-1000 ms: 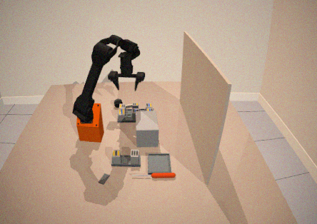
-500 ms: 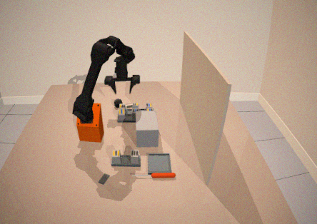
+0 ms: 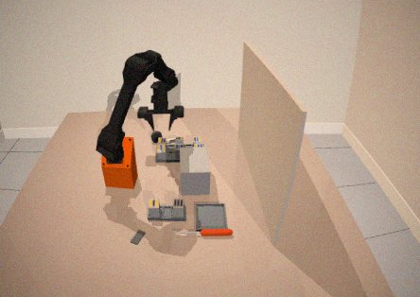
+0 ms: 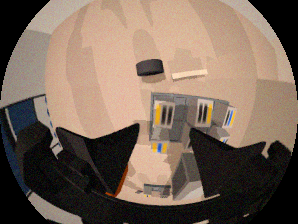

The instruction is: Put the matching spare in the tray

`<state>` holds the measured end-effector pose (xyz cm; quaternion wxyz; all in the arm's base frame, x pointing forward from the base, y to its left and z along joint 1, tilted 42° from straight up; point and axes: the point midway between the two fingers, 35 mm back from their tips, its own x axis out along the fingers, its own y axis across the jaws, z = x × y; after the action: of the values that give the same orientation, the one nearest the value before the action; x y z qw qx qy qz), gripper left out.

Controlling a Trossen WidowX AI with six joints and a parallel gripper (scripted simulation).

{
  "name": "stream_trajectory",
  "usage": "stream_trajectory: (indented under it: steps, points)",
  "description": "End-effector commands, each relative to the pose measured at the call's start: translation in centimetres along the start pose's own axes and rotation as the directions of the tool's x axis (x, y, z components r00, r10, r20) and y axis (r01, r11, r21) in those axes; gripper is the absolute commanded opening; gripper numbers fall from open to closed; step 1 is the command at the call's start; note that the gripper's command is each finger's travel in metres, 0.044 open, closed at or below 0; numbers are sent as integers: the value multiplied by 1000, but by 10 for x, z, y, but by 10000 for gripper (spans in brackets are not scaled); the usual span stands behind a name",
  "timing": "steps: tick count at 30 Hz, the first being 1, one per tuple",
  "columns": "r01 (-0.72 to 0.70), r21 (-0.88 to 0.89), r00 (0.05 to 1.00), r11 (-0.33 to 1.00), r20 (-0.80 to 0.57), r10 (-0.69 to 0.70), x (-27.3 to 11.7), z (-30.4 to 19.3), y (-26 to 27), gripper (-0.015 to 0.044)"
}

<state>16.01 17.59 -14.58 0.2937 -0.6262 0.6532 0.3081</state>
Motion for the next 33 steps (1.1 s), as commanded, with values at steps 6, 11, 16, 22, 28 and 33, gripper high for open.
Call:
stream_trajectory:
  steps: [6, 11, 16, 22, 28, 33]
  points:
    - [1, -7, 1000, 1000, -10, -1, 14, 0, 0, 300]
    - [1, -7, 1000, 1000, -10, -1, 23, 0, -1, 300]
    - [1, -6, 1000, 1000, -10, -2, 31, 0, -2, 300]
    - [2, -6, 1000, 1000, -10, -2, 41, 1, -2, 300]
    - [2, -6, 1000, 1000, -10, -2, 51, 1, -2, 300]
    - [2, -6, 1000, 1000, -11, -2, 59, 1, -2, 300]
